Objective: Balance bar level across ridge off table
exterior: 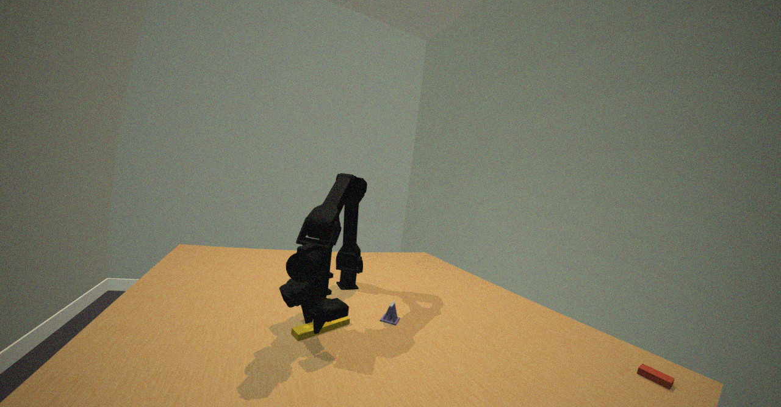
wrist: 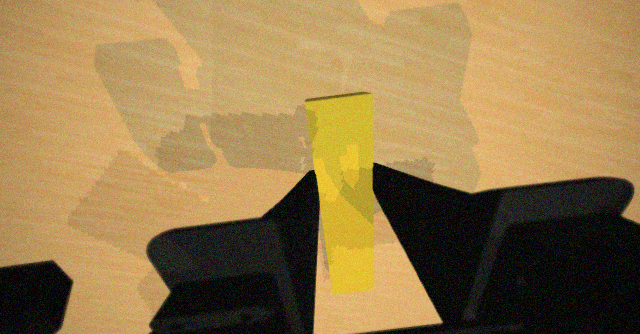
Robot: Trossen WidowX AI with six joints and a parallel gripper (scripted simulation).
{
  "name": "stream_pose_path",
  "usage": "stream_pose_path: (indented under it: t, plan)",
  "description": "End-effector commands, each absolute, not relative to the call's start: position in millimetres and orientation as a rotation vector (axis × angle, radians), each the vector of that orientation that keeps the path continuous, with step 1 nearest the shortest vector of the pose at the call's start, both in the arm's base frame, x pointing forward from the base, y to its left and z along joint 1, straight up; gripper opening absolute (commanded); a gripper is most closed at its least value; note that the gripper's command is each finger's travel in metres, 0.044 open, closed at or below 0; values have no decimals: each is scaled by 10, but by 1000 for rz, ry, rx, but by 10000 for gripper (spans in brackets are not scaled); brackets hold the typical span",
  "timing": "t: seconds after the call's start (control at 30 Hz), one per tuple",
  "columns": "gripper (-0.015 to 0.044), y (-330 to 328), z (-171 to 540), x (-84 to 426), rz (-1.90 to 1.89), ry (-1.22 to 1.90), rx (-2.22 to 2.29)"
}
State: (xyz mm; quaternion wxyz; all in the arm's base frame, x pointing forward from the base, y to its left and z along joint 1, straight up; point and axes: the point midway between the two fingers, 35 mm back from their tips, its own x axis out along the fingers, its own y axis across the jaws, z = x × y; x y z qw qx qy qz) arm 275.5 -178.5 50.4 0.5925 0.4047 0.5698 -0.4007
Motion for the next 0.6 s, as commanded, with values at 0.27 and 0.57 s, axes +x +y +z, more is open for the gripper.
stream_pose_path:
  t: [0.27,0.57]
  plan:
    - [0,-1798,669,2772,-932,1325,939]
    - [0,-1806,900,2781,-932,1325,938]
